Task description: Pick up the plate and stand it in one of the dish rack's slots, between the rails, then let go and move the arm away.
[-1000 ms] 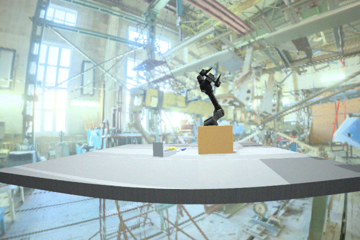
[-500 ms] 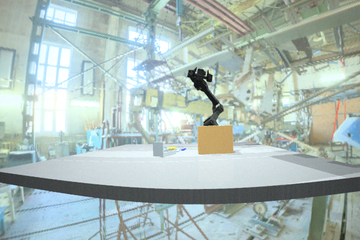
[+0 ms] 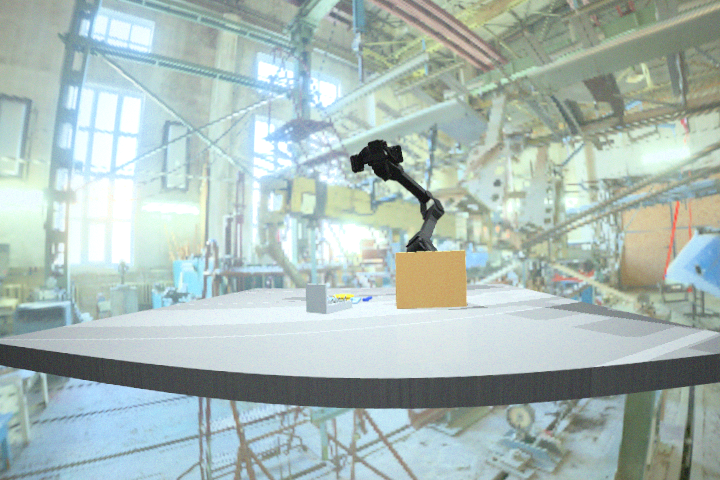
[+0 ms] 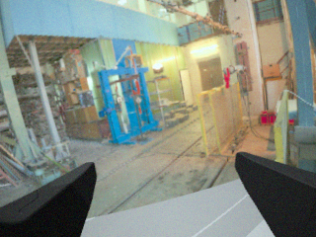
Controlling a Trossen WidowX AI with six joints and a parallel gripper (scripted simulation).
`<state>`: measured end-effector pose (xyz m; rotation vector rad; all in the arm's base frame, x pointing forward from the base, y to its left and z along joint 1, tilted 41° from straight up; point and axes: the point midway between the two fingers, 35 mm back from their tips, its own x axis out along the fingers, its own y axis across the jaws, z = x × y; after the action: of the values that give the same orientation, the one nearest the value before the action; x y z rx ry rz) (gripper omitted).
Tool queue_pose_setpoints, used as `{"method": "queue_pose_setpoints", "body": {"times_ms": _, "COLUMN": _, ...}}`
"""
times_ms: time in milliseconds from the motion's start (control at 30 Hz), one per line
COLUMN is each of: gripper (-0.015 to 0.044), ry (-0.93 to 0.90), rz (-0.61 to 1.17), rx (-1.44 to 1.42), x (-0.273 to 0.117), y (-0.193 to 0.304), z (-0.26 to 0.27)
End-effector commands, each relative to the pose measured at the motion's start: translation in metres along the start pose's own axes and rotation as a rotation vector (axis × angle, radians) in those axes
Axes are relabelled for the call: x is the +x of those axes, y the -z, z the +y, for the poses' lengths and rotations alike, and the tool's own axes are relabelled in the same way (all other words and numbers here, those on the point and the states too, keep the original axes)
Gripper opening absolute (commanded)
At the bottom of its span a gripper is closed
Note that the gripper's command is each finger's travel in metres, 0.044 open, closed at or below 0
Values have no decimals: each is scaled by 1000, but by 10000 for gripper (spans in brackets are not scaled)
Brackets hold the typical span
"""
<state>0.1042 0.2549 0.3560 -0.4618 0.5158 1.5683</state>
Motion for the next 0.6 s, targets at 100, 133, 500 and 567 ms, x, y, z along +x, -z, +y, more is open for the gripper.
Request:
{"method": "queue_pose_setpoints", "body": {"times_ms": 100, "gripper": 400, "ry": 155, "rz": 138, "rx": 167, "x": 18, "y": 36, "z": -51}}
{"method": "queue_pose_setpoints", "body": {"times_ms": 133, "gripper": 400, "ry": 175, "rz": 155, "rx": 187, "x": 20, "y": 41, "z": -57}}
{"method": "queue_pose_setpoints", "body": {"times_ms": 500, "gripper": 400, "ry": 404, "rz": 347, "rx": 401, "x": 25, "y": 105, "z": -118}}
{"method": "queue_pose_setpoints", "body": {"times_ms": 567, "gripper": 400, "ry": 447, "rz": 385, "rx": 438, "x": 25, "y": 118, "z": -127}}
